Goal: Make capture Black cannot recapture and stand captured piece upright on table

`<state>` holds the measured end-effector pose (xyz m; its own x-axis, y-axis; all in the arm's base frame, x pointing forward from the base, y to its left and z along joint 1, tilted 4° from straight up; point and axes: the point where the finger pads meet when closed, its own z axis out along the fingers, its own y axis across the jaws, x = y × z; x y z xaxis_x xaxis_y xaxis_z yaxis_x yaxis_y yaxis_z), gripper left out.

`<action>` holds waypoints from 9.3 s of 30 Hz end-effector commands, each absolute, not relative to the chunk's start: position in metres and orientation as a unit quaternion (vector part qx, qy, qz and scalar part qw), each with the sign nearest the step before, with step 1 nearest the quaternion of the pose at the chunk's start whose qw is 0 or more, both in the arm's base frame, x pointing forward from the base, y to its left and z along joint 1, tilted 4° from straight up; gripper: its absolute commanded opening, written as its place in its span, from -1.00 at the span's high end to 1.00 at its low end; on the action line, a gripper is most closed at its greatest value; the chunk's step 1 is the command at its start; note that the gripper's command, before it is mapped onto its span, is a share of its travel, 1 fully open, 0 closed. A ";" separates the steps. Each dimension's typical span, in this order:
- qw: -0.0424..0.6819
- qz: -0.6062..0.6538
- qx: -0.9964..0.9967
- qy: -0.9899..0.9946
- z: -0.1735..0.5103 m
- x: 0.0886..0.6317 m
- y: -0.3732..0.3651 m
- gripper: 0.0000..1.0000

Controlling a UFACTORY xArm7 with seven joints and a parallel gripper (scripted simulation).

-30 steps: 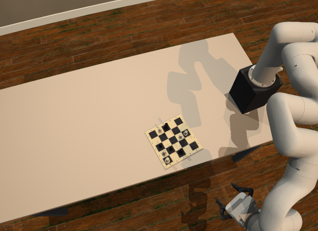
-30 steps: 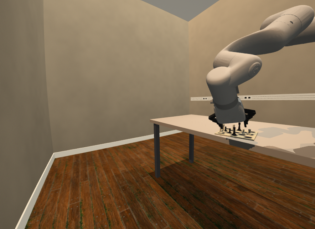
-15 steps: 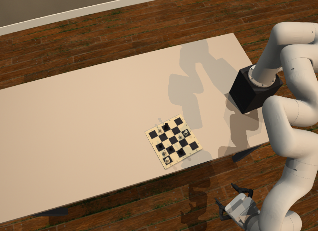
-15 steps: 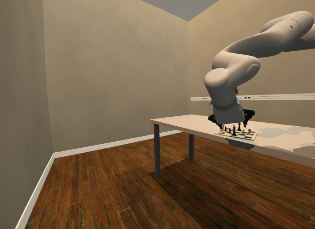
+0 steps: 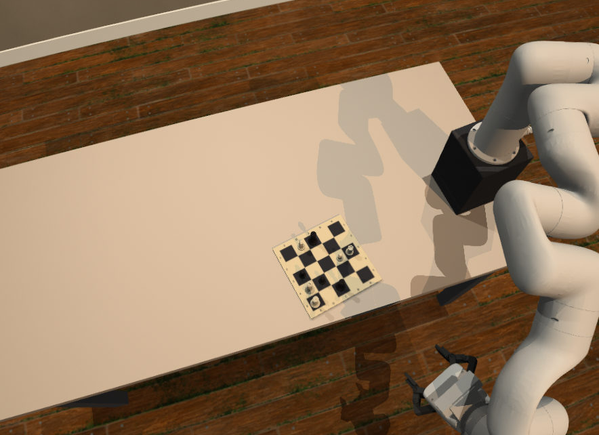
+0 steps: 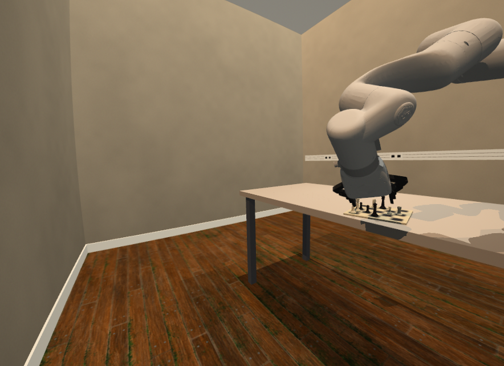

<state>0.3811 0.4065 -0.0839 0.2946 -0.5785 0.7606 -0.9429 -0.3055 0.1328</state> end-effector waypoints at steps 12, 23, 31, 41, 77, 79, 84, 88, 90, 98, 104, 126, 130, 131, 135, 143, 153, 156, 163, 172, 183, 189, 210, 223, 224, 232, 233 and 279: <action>0.295 0.306 0.748 -0.510 -0.082 0.382 0.408 -1.00; 0.295 0.306 0.748 -0.510 -0.082 0.382 0.408 -1.00; 0.295 0.306 0.748 -0.510 -0.082 0.382 0.408 -1.00; 0.295 0.306 0.748 -0.510 -0.078 0.382 0.408 -1.00; 0.241 0.256 0.684 -0.639 -0.018 0.394 0.390 -1.00; 0.225 0.240 0.658 -0.677 -0.023 0.398 0.383 -1.00; 0.189 0.203 0.584 -0.763 -0.032 0.408 0.366 -1.00; 0.170 0.182 0.534 -0.808 -0.036 0.414 0.356 -1.00; 0.170 0.182 0.534 -0.808 -0.036 0.414 0.356 -1.00; 0.128 0.138 0.411 -0.892 -0.039 0.428 0.331 -1.00; 0.092 0.099 0.276 -0.952 -0.039 0.442 0.299 -1.00; 0.006 0.020 -0.088 -0.996 -0.031 0.464 0.207 -1.00; -0.014 0.005 -0.181 -0.983 -0.028 0.465 0.178 -1.00; -0.014 0.005 -0.181 -0.983 -0.028 0.465 0.178 -1.00; -0.029 -0.005 -0.253 -0.967 -0.025 0.464 0.154 -1.00; -0.031 -0.006 -0.265 -0.964 -0.025 0.464 0.150 -1.00; -0.031 -0.006 -0.265 -0.964 -0.025 0.464 0.150 -1.00; -0.031 -0.006 -0.265 -0.964 -0.025 0.464 0.150 -1.00; -0.031 -0.009 -0.264 -0.964 -0.060 0.465 0.151 -1.00; -0.031 -0.009 -0.264 -0.964 -0.063 0.465 0.151 0.14; -0.031 -0.009 -0.264 -0.964 -0.063 0.465 0.151 0.14; -0.031 -0.009 -0.264 -0.964 -0.063 0.465 0.151 0.14; -0.031 -0.009 -0.264 -0.964 -0.064 0.465 0.151 0.14; -0.031 -0.009 -0.264 -0.964 -0.074 0.466 0.151 0.14; -0.031 -0.009 -0.264 -0.964 -0.075 0.466 0.151 0.14; -0.031 -0.009 -0.264 -0.964 -0.087 0.467 0.151 0.14; -0.031 -0.009 -0.264 -0.964 -0.089 0.467 0.151 0.14; -0.031 -0.009 -0.264 -0.964 -0.115 0.469 0.151 0.14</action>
<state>0.4672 0.1506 -0.1160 -0.8587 0.5099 -0.0516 0.5090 0.8602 0.0304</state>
